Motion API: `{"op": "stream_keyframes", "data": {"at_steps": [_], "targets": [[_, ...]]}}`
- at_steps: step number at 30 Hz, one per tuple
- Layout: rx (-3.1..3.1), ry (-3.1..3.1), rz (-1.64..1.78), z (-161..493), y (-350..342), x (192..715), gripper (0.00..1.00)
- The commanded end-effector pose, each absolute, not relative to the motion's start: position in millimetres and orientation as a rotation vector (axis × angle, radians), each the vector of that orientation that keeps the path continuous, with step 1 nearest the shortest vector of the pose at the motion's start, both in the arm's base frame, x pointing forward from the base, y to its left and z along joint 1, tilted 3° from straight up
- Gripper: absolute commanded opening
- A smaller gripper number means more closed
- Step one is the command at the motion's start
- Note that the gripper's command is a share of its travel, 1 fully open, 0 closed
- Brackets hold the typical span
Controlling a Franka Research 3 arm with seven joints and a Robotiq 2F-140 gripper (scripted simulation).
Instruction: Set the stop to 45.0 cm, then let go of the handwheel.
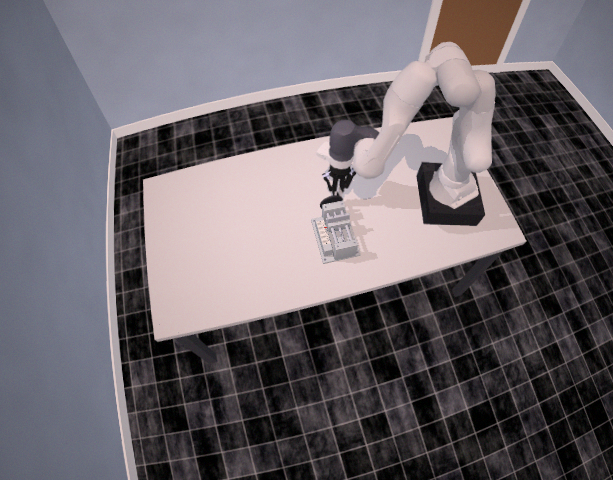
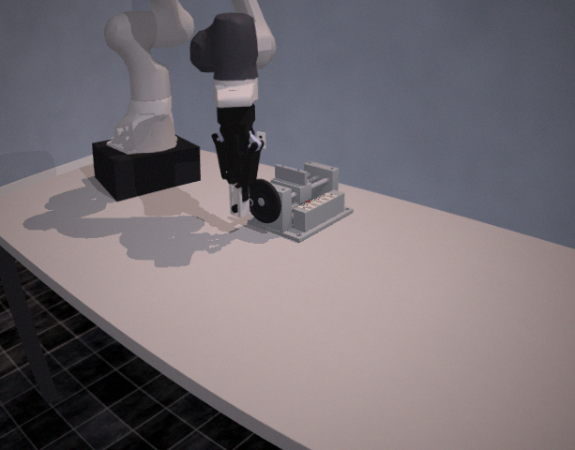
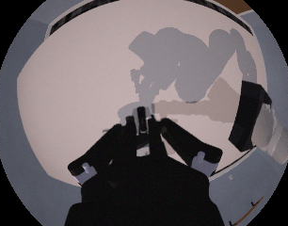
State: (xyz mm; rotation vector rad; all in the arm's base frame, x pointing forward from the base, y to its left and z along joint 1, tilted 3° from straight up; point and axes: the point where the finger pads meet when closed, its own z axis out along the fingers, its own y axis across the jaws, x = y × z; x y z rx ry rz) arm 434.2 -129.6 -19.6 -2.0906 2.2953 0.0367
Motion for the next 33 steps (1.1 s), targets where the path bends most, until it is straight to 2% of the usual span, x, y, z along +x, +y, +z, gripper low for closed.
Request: {"op": "stream_keyframes", "data": {"at_steps": [1, 15, 33], "targets": [[-2.096, 2.286, 0.032, -25.3, -129.1, 435.9, 0.04], [-2.096, 2.286, 0.032, -44.0, -130.2, 457.6, 0.04], [-2.096, 2.286, 0.032, -36.3, -133.4, 490.7, 0.04]]}}
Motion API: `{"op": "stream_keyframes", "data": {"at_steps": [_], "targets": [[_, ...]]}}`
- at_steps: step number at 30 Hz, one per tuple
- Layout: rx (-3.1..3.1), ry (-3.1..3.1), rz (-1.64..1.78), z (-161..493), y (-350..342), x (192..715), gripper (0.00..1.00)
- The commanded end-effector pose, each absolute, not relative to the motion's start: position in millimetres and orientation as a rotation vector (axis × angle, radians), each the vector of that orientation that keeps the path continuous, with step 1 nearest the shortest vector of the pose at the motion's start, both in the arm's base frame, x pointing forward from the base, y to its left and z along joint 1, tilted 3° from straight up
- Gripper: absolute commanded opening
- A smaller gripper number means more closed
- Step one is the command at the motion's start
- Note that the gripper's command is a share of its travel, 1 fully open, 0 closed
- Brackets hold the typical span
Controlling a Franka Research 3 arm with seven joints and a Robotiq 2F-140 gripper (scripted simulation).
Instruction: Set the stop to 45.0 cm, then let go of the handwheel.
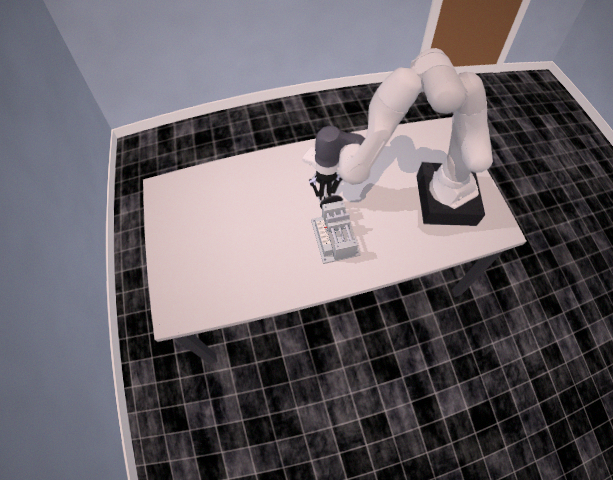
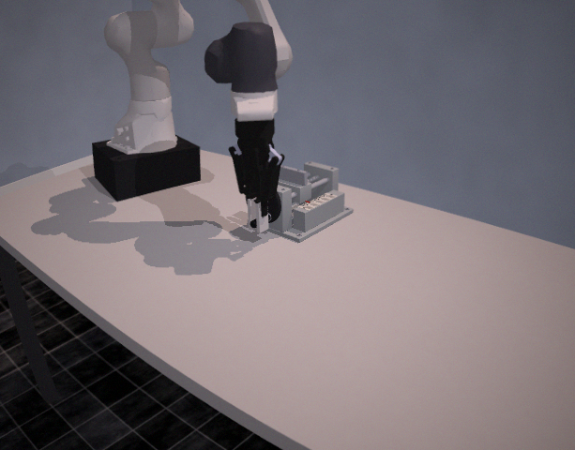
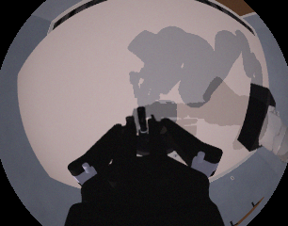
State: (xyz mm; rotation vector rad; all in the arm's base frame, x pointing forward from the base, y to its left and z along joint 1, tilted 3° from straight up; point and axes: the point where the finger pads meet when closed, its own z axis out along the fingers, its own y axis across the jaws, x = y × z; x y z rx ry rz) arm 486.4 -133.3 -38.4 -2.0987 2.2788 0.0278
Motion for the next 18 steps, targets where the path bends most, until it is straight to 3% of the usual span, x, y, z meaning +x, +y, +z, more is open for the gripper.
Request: {"op": "stream_keyframes", "data": {"at_steps": [1, 18], "targets": [[-2.096, 2.286, 0.032, -36.3, -133.4, 490.7, 0.04], [-2.096, 2.286, 0.032, 6.7, -135.9, 496.9, 0.04]]}}
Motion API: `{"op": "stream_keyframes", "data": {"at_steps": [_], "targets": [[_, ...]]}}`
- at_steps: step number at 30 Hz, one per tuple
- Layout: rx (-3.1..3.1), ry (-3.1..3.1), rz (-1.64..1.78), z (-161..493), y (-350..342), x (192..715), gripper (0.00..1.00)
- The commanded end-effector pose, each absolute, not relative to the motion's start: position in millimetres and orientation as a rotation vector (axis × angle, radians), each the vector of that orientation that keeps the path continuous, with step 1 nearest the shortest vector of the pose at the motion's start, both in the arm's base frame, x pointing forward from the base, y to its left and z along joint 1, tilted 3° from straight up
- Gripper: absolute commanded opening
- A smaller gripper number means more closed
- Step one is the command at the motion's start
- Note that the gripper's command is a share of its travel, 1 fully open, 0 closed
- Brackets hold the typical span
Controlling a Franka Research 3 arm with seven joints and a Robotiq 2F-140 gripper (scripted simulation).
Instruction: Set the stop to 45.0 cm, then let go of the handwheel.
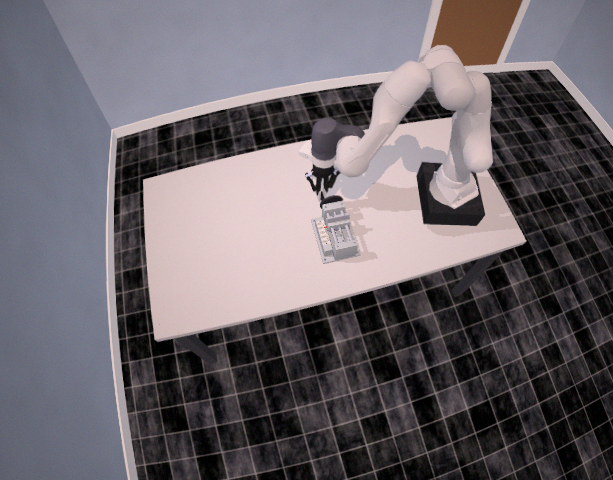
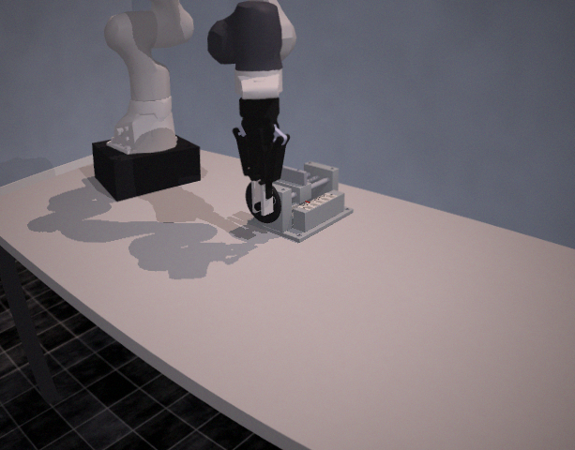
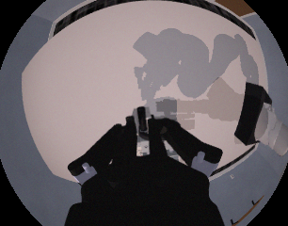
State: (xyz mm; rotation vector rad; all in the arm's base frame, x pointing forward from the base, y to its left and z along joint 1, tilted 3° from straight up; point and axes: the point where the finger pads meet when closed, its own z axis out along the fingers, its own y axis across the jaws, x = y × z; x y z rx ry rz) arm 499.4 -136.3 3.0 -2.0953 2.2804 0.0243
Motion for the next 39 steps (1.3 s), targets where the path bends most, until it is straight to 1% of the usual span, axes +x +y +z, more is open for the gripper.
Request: {"op": "stream_keyframes", "data": {"at_steps": [1, 12, 22, 32, 39], "targets": [[-2.096, 2.286, 0.032, 8.6, -135.8, 495.7, 0.04], [-2.096, 2.286, 0.032, 22.9, -134.7, 475.4, 0.04], [-2.096, 2.286, 0.032, 22.5, -133.1, 457.8, 0.04], [-2.096, 2.286, 0.032, 3.2, -130.4, 435.6, 0.04], [-2.096, 2.286, 0.032, -11.3, -129.5, 432.8, 0.04]]}}
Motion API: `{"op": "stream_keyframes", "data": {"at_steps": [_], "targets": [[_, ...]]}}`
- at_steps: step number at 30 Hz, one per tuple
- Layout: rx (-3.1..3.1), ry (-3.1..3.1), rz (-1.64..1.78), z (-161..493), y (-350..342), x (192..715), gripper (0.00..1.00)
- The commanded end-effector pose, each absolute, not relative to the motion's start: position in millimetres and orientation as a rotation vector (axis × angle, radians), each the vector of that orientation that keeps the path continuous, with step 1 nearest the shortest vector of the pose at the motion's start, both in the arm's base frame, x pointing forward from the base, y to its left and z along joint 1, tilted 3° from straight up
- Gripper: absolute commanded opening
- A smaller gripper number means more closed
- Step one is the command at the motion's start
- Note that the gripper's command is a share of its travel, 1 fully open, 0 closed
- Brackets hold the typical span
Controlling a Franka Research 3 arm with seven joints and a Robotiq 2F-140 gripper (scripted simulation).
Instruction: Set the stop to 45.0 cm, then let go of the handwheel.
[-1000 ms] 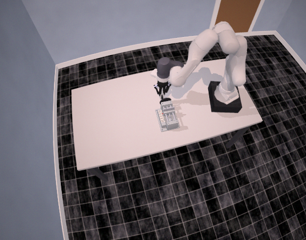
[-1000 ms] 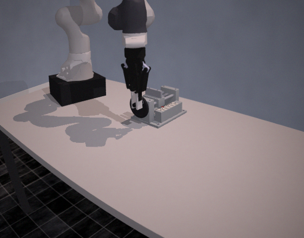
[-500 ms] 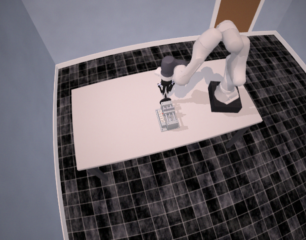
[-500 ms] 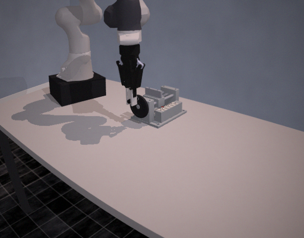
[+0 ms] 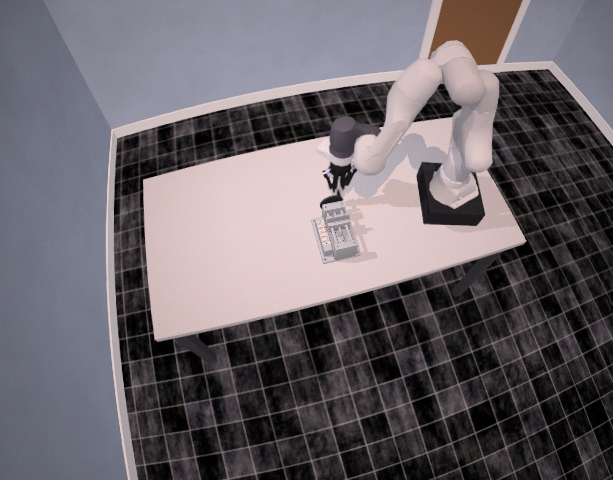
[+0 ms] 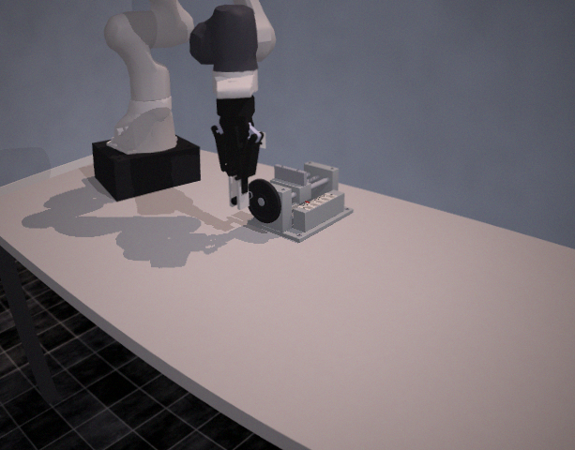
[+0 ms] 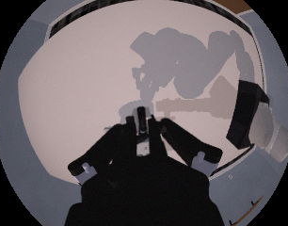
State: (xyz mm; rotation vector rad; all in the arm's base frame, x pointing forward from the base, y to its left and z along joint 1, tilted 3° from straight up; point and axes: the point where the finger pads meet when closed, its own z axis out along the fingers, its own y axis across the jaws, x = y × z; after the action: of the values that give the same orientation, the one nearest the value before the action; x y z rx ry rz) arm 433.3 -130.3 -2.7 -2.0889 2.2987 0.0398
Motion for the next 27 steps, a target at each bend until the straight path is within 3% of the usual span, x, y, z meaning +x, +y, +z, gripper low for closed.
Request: {"op": "stream_keyframes", "data": {"at_steps": [1, 27], "targets": [[-2.096, 2.286, 0.032, -13.8, -129.4, 432.9, 0.04], [-2.096, 2.286, 0.032, -45.4, -131.1, 468.9, 0.04]]}}
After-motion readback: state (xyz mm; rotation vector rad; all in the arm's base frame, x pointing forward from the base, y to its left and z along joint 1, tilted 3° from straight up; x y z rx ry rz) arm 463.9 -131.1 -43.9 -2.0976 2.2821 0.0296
